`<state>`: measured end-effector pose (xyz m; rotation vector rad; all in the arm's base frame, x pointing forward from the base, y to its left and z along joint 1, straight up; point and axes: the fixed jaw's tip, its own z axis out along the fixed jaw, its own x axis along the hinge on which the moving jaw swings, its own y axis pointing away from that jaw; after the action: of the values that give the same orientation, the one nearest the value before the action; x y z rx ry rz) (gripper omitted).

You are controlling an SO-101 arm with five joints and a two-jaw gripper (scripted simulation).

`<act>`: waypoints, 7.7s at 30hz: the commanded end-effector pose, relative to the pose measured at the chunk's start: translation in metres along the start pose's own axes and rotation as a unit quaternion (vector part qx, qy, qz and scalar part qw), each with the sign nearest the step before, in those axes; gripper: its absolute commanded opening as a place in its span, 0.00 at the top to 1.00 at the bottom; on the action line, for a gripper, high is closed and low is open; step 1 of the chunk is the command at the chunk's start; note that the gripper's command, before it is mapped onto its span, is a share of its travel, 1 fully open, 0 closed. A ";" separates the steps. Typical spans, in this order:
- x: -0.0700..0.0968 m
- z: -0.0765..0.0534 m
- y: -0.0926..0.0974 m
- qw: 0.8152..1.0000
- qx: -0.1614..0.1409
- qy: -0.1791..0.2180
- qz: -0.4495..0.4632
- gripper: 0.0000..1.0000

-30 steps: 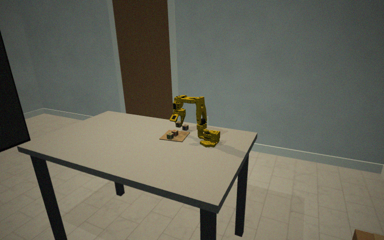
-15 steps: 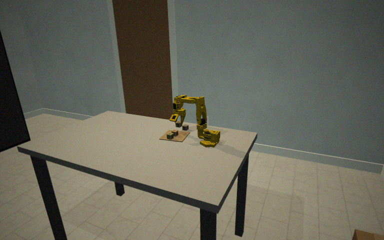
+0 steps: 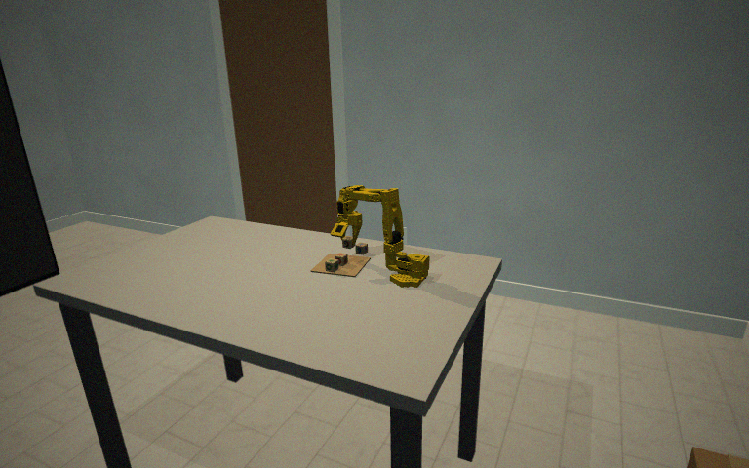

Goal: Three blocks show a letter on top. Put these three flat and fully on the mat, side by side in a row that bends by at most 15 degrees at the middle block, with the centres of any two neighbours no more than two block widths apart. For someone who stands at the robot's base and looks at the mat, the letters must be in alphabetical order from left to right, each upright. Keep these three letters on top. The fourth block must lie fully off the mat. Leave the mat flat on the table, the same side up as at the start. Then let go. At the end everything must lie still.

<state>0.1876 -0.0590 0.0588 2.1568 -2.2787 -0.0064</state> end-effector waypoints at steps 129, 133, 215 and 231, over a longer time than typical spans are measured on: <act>0.005 0.016 -0.015 0.998 0.062 0.015 0.001 1.00; 0.006 0.018 -0.015 0.998 0.062 0.015 0.001 1.00; 0.005 -0.031 -0.011 0.998 0.062 0.015 0.001 0.64; 0.004 -0.040 -0.008 0.998 0.062 0.015 0.001 0.64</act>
<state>0.1871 -0.0597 0.0782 2.1575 -2.2818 0.0010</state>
